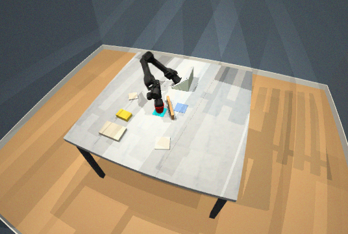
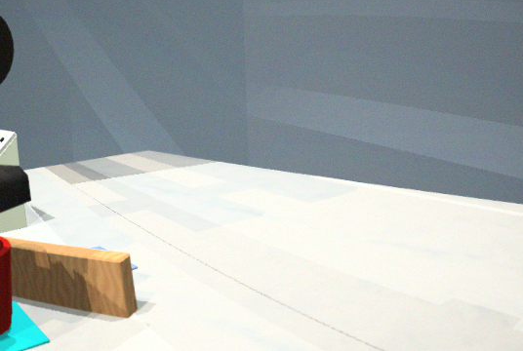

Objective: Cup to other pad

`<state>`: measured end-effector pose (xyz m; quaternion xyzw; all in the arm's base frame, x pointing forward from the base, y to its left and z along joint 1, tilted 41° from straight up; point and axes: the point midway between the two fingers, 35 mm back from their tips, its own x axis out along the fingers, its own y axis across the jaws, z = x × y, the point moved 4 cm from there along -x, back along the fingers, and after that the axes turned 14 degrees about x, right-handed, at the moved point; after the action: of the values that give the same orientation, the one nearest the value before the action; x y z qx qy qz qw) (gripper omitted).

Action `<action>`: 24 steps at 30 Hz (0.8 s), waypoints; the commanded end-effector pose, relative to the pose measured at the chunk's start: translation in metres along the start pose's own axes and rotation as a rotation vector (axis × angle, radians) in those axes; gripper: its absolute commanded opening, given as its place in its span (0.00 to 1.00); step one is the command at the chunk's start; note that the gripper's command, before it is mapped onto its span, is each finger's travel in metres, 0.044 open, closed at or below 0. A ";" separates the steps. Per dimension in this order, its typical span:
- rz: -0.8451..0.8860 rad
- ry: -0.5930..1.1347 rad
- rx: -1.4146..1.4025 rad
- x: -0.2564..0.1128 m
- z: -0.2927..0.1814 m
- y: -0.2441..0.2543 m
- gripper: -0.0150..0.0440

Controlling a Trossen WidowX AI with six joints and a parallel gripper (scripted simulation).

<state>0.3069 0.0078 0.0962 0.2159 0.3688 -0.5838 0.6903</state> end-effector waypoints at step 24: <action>0.000 0.000 0.000 -0.007 0.000 0.001 0.47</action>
<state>0.3065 0.0099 0.0986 0.2135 0.3700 -0.5840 0.6903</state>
